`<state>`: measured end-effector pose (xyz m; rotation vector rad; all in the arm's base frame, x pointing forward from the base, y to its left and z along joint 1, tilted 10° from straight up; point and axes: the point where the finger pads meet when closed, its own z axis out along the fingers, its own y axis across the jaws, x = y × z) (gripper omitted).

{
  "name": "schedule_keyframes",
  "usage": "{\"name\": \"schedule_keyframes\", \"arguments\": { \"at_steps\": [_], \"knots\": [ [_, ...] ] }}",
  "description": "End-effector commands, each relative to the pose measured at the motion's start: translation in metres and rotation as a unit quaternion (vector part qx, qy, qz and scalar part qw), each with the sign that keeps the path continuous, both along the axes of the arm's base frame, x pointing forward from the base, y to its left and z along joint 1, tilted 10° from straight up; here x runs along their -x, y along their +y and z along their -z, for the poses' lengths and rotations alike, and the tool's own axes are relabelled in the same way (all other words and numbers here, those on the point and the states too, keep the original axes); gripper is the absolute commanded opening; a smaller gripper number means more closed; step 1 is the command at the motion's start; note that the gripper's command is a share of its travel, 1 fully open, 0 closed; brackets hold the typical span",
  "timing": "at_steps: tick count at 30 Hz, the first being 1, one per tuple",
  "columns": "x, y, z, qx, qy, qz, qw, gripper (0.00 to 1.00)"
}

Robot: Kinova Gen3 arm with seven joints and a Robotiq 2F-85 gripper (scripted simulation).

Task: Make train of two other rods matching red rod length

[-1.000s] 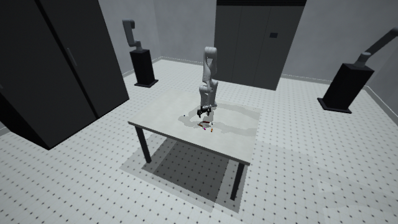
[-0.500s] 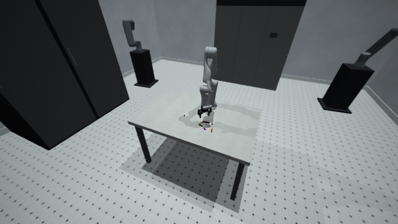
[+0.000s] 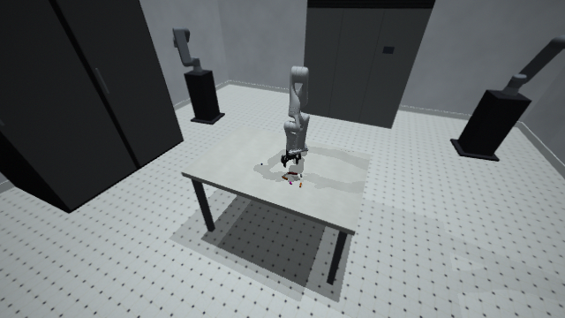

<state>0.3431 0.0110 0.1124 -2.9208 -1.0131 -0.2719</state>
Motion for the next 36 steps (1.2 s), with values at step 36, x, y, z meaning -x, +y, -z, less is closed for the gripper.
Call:
{"name": "schedule_keyframes", "arguments": {
  "at_steps": [36],
  "knots": [
    [0.0017, 0.0037, -0.0002, -0.001, 0.000, 0.005, 1.000, 1.00]
  ]
}}
